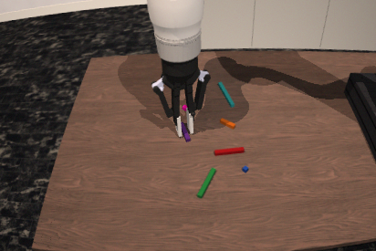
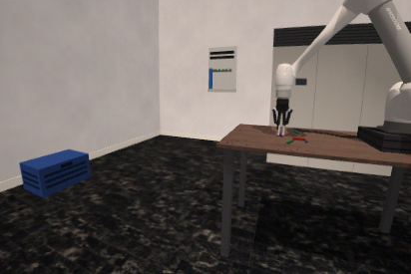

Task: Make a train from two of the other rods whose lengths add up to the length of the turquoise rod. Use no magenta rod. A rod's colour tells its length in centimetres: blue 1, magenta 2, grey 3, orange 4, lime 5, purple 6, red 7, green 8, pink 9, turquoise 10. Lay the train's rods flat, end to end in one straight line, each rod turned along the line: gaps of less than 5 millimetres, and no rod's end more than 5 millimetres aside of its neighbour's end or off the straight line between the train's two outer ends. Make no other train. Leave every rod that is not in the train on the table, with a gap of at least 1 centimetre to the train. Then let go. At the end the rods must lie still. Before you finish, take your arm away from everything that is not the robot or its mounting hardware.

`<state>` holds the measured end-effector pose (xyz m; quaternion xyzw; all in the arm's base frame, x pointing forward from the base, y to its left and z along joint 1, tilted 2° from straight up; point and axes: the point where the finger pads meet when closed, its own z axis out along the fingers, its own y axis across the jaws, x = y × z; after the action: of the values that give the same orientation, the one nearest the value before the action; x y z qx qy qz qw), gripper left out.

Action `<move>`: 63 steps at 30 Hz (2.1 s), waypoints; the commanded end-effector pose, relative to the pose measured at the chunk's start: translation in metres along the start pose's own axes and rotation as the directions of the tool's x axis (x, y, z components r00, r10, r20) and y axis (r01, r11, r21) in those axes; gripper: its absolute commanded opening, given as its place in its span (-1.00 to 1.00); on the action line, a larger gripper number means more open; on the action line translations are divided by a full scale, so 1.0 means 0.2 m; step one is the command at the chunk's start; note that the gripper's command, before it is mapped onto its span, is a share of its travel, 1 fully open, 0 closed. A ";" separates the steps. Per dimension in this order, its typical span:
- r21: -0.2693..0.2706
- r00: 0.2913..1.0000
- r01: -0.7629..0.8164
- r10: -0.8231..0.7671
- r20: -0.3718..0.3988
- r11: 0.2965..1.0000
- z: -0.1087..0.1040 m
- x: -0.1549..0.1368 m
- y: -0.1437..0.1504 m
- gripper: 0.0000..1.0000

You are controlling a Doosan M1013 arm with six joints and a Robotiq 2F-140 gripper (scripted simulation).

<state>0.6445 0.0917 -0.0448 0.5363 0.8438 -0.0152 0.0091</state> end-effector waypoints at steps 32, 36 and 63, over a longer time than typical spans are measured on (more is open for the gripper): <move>0.000 1.000 0.000 0.000 0.000 1.000 0.03 0.00 0.00 -0.71; 0.000 1.000 0.000 0.000 0.000 1.000 0.03 0.00 0.00 -0.71; 0.000 1.000 0.000 0.000 0.000 1.000 0.03 0.00 0.00 -0.94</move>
<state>0.6445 0.0915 -0.0508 0.5363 0.8438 -0.0152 0.0091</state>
